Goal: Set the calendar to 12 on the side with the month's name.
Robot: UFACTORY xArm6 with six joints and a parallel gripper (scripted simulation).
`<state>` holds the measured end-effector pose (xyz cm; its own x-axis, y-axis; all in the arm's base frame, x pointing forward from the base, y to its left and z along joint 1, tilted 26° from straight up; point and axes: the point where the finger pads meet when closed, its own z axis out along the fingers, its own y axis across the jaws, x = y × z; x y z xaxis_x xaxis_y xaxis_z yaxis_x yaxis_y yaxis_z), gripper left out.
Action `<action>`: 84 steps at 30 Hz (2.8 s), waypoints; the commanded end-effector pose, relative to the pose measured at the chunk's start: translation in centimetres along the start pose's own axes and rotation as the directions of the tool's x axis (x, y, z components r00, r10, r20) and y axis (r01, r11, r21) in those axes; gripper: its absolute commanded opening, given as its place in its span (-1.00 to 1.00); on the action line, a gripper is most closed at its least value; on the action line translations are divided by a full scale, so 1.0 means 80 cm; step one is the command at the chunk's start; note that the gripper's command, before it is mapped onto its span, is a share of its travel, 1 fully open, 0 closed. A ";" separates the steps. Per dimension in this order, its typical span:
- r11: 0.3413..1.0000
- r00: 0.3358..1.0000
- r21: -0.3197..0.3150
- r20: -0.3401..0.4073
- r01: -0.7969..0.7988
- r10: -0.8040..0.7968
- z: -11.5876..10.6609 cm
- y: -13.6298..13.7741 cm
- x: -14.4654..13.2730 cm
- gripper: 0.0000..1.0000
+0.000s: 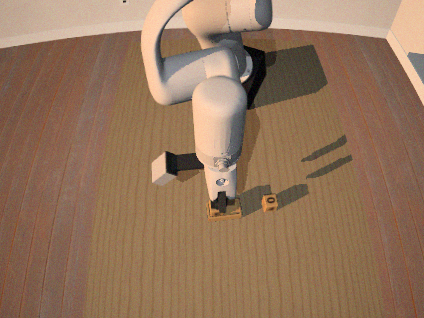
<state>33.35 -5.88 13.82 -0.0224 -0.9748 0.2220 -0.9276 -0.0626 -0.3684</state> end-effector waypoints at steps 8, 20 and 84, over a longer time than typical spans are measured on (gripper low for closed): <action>1.000 1.000 0.003 -0.001 0.000 0.000 0.020 -0.002 0.001 -0.05; 1.000 1.000 0.003 -0.001 0.000 0.000 0.035 -0.002 0.001 -0.05; 1.000 1.000 0.003 -0.001 0.000 0.000 0.040 -0.003 0.002 -0.05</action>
<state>34.71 -6.67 10.93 -0.0228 -0.9747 0.2225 -0.9272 -0.0626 -0.3692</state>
